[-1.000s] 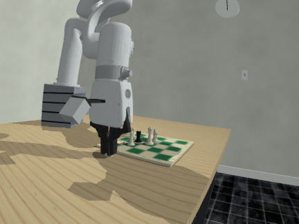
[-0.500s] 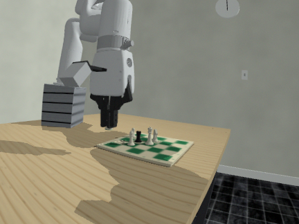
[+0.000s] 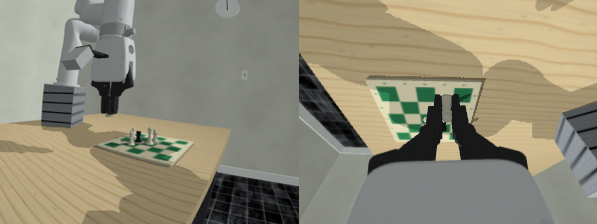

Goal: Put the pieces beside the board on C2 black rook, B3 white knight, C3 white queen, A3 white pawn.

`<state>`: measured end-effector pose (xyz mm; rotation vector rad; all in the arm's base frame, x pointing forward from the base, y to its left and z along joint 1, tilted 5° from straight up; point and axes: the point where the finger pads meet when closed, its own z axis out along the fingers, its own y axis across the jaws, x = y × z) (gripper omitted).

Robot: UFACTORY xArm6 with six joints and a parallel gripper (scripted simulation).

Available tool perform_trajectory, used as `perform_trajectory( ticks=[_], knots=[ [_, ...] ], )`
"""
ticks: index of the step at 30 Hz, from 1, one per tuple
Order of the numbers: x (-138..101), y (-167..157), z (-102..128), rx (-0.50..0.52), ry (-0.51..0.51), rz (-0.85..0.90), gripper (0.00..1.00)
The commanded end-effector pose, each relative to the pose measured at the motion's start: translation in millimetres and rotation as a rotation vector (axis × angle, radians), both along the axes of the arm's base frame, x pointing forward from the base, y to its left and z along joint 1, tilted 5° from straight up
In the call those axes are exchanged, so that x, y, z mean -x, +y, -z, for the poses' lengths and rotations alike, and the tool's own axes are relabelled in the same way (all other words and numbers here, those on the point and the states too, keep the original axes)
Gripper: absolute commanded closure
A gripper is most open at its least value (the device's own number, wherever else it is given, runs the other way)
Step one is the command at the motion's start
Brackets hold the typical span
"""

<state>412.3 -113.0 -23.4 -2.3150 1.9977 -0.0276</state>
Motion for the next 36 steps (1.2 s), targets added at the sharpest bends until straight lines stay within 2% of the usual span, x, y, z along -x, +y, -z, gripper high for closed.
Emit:
perform_trajectory(
  ticks=[1, 4, 5, 6, 8, 9, 10, 11, 12, 13, 14, 15, 16, 18, 36],
  knots=[
    [-5, 11, -3, 0.001, -0.004, 0.002, 1.00],
    [-18, 66, -7, 0.001, -0.001, 0.015, 1.00],
    [-18, 66, -7, 0.001, -0.001, 0.015, 1.00],
    [-22, 92, -10, 0.001, -0.001, 0.021, 1.00],
    [-22, 92, -10, 0.001, -0.001, 0.021, 1.00],
    [-24, 120, -12, 0.001, -0.001, 0.027, 1.00],
    [-24, 120, -12, 0.001, -0.001, 0.027, 1.00],
    [-24, 146, -14, 0.000, -0.001, 0.033, 1.00],
    [-24, 146, -14, 0.000, -0.001, 0.033, 1.00],
    [-23, 170, -16, 0.000, -0.001, 0.038, 1.00],
    [-23, 170, -16, 0.000, -0.001, 0.038, 1.00],
    [-21, 189, -18, -0.001, -0.002, 0.043, 1.00],
    [-21, 189, -18, -0.001, -0.002, 0.043, 1.00],
    [-17, 212, -20, -0.002, -0.002, 0.048, 1.00],
    [-17, 216, -18, -0.002, -0.002, 0.049, 1.00]
  ],
)
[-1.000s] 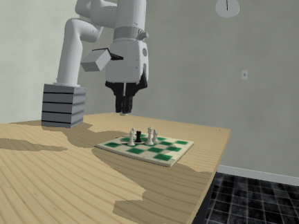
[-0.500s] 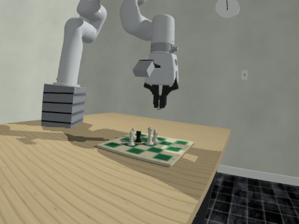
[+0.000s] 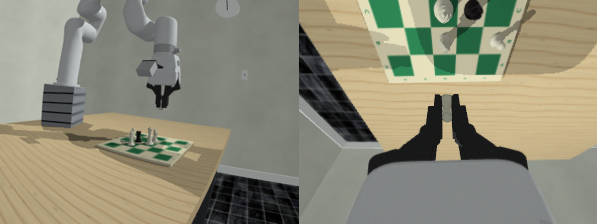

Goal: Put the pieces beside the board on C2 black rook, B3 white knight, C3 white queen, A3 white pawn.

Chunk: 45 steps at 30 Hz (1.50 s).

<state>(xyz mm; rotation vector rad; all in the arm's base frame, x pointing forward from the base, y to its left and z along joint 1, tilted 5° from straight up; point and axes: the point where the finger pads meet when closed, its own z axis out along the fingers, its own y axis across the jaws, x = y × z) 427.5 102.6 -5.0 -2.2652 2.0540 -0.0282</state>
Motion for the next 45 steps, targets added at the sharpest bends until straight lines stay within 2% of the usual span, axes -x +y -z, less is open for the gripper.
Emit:
perform_trajectory(
  ticks=[1, 8, 21, 31, 45],
  knots=[
    [-2, 1, 2, -0.001, -0.003, 0.000, 1.00],
    [-3, 1, 15, 0.000, -0.003, 0.000, 1.00],
    [-8, 5, 74, 0.000, -0.003, 0.000, 1.00],
    [-9, 6, 93, -0.001, -0.003, 0.000, 1.00],
    [-9, 6, 94, 0.000, -0.003, 0.000, 1.00]
  ],
)
